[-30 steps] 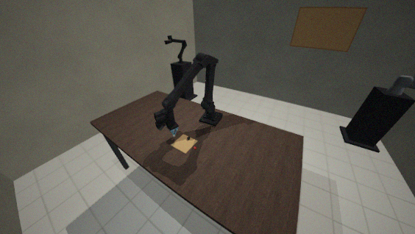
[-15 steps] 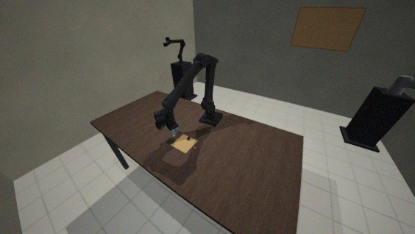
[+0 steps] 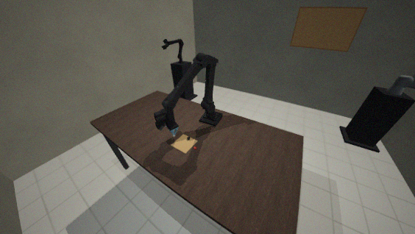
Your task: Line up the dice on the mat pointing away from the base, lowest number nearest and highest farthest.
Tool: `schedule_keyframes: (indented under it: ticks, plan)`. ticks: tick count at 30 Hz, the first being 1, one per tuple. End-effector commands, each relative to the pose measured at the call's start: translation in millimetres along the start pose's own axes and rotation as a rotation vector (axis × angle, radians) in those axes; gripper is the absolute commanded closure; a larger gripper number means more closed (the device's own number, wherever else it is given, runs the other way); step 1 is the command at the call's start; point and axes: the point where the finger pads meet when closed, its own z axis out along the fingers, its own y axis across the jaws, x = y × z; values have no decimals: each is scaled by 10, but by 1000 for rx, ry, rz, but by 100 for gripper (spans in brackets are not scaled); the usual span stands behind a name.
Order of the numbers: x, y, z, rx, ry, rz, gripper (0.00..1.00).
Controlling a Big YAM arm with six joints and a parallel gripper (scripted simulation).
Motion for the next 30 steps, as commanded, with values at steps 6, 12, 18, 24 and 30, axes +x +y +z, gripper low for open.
schedule_keyframes:
  ticks: [6,12,18,24,30]
  plan:
    - [-228,20,-117,4,-51,-3,70]
    - [-228,20,-117,4,-51,-3,70]
    - [-245,19,-121,4,-52,-3,70]
    - [-287,18,-128,4,-54,-3,70]
    - [-291,17,-128,4,-53,-3,70]
